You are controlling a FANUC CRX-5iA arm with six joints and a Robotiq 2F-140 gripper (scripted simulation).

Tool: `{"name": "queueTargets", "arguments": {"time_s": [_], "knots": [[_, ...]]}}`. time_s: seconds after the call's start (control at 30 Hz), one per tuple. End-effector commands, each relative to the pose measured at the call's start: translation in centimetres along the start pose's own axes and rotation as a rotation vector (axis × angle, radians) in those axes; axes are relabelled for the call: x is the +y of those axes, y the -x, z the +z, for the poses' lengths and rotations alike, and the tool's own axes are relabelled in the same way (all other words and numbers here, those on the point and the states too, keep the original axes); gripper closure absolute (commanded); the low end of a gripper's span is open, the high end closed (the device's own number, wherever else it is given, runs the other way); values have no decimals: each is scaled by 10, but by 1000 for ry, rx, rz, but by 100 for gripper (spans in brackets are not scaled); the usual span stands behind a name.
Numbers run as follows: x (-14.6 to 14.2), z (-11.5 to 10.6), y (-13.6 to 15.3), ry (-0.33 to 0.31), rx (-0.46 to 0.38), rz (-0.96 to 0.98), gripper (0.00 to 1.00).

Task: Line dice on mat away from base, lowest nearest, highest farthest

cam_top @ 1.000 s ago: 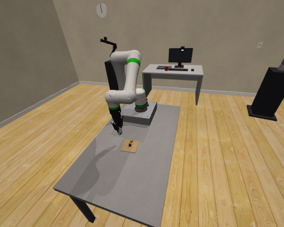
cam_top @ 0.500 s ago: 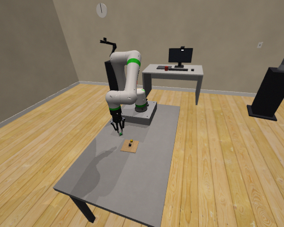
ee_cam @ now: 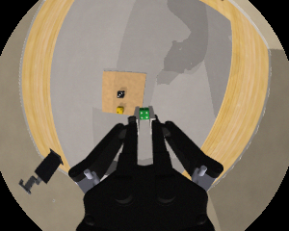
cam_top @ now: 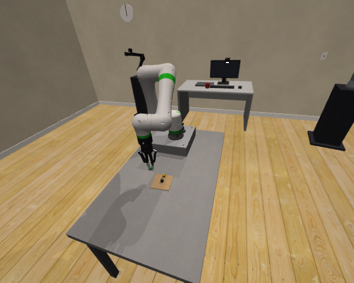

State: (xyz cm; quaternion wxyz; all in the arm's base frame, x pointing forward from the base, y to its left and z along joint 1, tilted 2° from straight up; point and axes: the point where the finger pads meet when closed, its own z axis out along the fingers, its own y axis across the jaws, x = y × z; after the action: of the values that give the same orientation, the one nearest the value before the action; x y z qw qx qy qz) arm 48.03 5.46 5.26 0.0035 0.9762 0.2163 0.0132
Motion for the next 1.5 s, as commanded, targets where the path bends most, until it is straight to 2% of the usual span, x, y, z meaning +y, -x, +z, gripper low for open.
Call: {"name": "queueTargets", "arguments": {"time_s": [0.0, 0.27, 0.37, 0.43, 0.83, 0.9, 0.97, 1.4, 1.47], "knots": [[-2, -1, -4, 13, -1, 162, 91], [-7, -1, -12, 13, 1, 459, 91], [-8, -1, -12, 13, 1, 466, 91], [-10, -1, -16, 13, 2, 612, 91], [-17, -1, -26, 12, 5, 1030, 91], [-17, -1, -26, 12, 5, 1030, 91], [-20, -1, -29, 12, 6, 1160, 91], [-28, -1, -40, 11, 9, 1613, 91], [-28, -1, -40, 11, 9, 1613, 91]]}}
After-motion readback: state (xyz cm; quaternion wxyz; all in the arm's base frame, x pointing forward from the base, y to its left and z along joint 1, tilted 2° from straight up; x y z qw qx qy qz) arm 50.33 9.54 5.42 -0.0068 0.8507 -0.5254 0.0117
